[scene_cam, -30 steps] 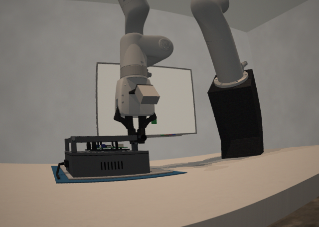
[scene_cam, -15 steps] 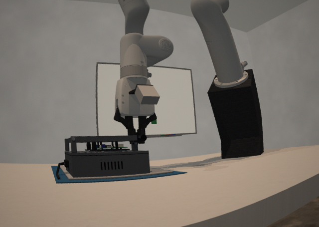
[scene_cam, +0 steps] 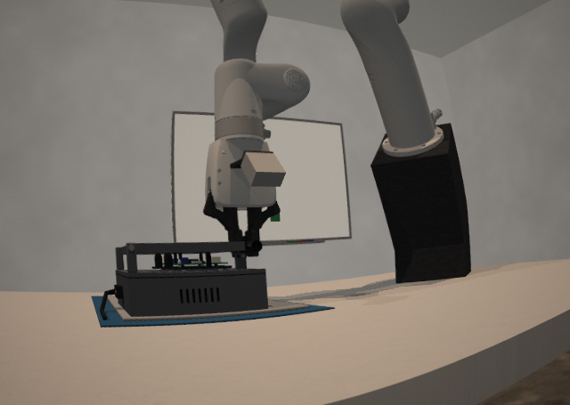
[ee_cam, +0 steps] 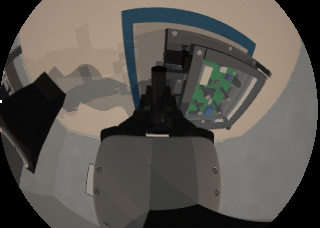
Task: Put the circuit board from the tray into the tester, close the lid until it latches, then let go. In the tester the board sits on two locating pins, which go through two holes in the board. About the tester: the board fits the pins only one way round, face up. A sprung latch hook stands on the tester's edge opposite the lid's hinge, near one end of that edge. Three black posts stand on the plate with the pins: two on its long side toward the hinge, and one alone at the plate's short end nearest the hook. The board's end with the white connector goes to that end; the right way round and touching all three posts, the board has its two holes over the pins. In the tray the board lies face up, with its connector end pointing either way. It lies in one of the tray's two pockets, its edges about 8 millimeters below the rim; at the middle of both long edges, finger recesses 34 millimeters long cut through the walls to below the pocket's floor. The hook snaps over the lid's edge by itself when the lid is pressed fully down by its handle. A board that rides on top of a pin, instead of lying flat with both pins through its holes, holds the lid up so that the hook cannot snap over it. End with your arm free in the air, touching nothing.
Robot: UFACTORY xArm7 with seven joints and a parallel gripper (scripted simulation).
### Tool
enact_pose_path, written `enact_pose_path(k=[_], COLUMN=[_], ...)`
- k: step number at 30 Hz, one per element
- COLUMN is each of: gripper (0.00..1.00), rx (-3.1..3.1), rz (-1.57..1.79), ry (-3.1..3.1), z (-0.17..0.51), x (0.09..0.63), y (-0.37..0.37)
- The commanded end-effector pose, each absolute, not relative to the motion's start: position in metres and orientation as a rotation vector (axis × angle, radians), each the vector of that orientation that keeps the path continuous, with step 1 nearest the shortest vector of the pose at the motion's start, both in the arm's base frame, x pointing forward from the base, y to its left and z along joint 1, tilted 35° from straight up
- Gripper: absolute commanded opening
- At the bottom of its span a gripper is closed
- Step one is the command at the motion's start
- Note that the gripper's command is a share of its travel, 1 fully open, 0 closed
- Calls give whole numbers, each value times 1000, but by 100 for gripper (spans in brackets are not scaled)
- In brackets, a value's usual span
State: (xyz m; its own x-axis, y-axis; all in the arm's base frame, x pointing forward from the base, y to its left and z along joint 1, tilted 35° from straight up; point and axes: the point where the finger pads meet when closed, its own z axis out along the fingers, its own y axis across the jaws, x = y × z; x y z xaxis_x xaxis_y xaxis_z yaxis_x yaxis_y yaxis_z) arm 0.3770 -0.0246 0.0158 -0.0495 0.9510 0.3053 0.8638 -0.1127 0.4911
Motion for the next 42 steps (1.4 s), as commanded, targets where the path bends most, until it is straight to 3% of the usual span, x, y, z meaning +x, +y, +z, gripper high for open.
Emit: enact_pose_path(k=[1,22,23,42], gripper=[0,0,51,51], rx=[2056,2056,2056,2056], rz=[884,884,884,884], ry=[1984,1984,1984,1984], z=[16,14,14,14], x=[378,379,379,379], y=[-25,-25,-25,-25])
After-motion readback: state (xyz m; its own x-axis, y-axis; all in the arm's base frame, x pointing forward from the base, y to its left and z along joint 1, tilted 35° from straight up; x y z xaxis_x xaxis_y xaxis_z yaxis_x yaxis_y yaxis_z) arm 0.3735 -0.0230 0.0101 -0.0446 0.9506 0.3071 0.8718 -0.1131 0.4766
